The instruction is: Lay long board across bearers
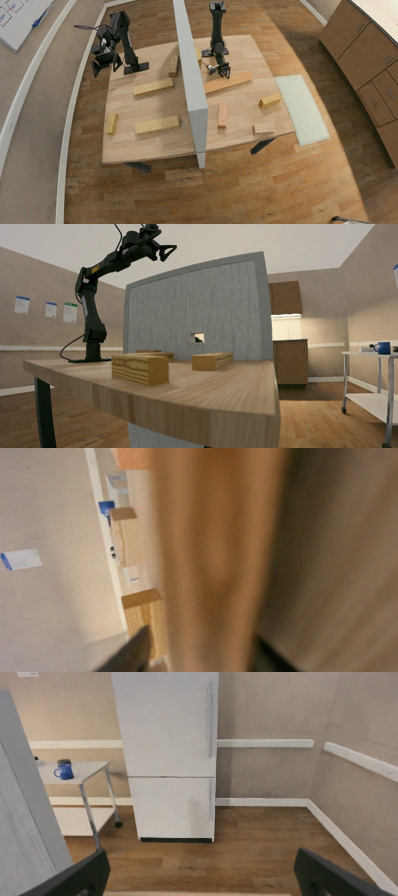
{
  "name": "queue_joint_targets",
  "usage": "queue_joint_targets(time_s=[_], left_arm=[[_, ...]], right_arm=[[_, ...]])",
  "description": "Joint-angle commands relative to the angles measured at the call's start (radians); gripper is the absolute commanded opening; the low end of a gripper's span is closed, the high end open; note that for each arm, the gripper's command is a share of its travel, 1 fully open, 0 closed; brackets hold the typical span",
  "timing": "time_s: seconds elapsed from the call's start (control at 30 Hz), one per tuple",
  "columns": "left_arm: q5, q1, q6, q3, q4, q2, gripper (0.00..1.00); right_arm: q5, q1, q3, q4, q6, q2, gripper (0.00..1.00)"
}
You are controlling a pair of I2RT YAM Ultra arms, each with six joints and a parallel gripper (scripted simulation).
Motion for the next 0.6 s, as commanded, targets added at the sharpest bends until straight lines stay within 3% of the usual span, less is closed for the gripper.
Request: queue_joint_targets(time_s=[0.0,0.53,0.57], left_arm=[[-0.012,0.005,-0.011,0.0,0.043,-0.03,0.53],[-0.013,0.005,-0.01,0.0,0.044,-0.037,0.53],[-0.013,0.005,-0.01,0.0,0.044,-0.037,0.6]], right_arm=[[0.01,-0.002,0.043,-0.007,0.005,-0.021,1.0],[0.01,-0.002,0.043,-0.007,0.005,-0.021,1.0],[0.01,-0.002,0.043,-0.007,0.005,-0.021,1.0]])
